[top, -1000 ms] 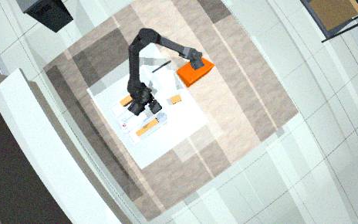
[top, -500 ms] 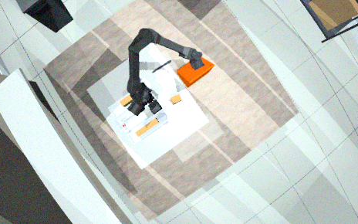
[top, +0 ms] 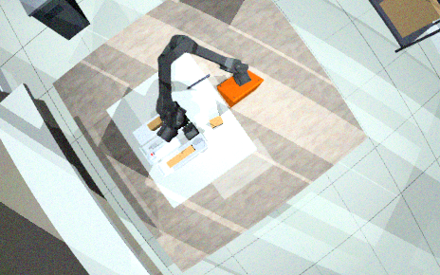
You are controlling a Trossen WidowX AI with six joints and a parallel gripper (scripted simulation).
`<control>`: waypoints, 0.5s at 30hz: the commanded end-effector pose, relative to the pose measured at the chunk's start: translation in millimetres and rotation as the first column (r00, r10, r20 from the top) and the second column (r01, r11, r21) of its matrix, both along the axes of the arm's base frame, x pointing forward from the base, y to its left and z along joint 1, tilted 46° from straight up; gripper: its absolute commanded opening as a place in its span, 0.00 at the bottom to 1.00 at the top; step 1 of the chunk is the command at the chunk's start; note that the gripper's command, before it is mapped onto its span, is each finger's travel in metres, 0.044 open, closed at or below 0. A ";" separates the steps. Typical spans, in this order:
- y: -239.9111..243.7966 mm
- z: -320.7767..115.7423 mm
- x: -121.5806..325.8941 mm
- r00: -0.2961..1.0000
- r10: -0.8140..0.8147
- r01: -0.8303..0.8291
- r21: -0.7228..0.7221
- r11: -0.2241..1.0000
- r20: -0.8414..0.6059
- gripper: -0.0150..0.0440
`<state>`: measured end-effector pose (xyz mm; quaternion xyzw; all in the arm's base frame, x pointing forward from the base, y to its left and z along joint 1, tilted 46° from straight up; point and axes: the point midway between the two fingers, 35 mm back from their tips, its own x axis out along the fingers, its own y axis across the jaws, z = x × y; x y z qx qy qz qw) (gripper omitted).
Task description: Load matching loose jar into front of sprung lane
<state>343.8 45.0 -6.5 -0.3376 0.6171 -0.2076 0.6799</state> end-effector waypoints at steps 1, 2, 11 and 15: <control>1.9 2.7 7.5 1.000 0.005 -0.005 0.001 1.000 0.025 0.25; 1.9 2.7 7.6 1.000 0.005 -0.005 0.001 1.000 0.025 0.25; 2.2 2.8 8.8 1.000 0.005 -0.005 0.001 1.000 0.025 0.25; 2.3 2.8 9.3 1.000 0.005 -0.005 0.001 1.000 0.025 0.25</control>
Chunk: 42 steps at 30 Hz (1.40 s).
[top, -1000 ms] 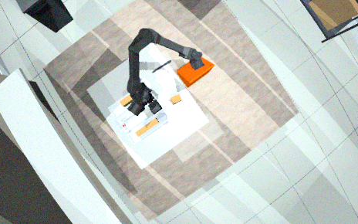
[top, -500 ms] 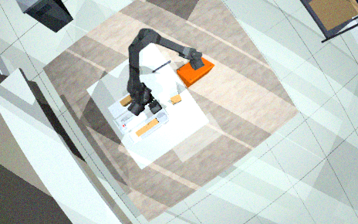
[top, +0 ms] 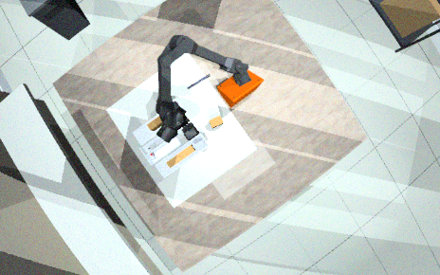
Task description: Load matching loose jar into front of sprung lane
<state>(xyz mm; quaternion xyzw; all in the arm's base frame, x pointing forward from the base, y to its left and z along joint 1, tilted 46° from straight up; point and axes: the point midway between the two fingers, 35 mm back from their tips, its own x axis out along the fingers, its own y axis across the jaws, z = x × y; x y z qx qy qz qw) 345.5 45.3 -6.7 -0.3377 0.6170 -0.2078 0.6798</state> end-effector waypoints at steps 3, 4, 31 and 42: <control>1.8 2.8 7.7 1.000 0.005 -0.005 0.001 1.000 0.025 0.25; 1.7 2.6 7.7 1.000 0.005 -0.005 0.001 1.000 0.025 0.25; -4.5 -3.6 9.2 1.000 0.005 -0.005 0.001 1.000 0.025 0.25; -7.2 -6.1 9.1 1.000 0.005 -0.005 0.001 1.000 0.025 0.25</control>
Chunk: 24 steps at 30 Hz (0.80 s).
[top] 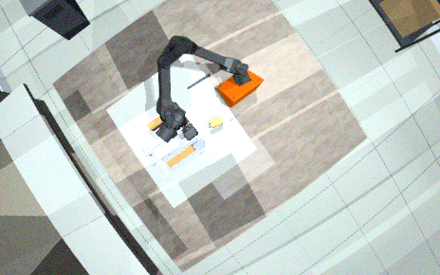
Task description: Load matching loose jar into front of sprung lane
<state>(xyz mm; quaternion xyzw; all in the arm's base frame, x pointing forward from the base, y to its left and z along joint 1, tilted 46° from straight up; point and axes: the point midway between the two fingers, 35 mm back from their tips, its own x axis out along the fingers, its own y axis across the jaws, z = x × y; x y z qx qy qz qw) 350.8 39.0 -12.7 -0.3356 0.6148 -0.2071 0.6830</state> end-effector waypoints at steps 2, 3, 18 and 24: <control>-1.4 -0.5 3.8 1.000 0.004 -0.004 -0.004 1.000 0.018 0.25; -1.6 -0.8 3.7 1.000 0.004 -0.004 -0.004 1.000 0.018 0.25; -5.2 -4.1 3.5 1.000 0.004 -0.004 -0.004 1.000 0.018 0.25; -6.4 -5.6 3.4 1.000 0.004 -0.004 -0.005 1.000 0.018 0.25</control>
